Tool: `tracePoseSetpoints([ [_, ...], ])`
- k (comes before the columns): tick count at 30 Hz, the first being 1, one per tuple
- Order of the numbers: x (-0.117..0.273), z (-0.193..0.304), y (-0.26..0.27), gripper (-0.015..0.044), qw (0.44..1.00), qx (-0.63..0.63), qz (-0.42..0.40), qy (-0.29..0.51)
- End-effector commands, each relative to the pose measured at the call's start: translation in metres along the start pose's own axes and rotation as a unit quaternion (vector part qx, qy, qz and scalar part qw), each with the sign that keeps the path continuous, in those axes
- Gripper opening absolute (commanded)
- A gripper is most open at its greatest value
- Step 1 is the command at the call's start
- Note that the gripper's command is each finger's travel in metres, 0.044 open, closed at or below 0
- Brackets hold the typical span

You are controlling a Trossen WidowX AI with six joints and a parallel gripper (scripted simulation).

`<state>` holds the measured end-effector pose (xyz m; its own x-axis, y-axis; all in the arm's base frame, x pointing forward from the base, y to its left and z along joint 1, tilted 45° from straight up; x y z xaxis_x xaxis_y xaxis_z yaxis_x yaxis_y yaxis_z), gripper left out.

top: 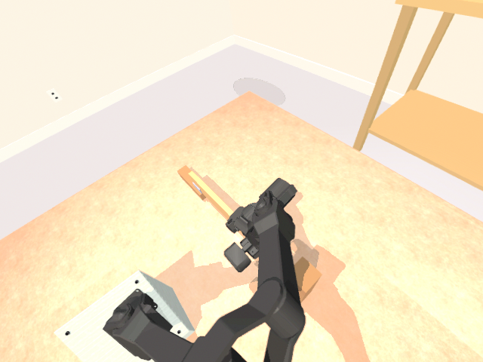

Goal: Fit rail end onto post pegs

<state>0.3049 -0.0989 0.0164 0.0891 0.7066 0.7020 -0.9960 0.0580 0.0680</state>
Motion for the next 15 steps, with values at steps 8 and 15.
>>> tracePoseSetpoints([
  [8,0.0008,0.0044,0.0,0.0,1.0,0.001,0.001,0.0],
  [15,0.0001,0.0065,0.0002,0.0,1.0,0.001,0.001,0.0],
])
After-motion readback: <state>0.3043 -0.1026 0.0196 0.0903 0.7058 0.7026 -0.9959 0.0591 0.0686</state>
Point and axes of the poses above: the point midway between the two fingers, 35 mm back from their tips, its own x axis back along the fingers, its own y axis across the jaws, z = x × y, the point moved 3 cm from there along x, back along the fingers, and after that the axes turned 4 degrees about x, right-handed, at the moved point
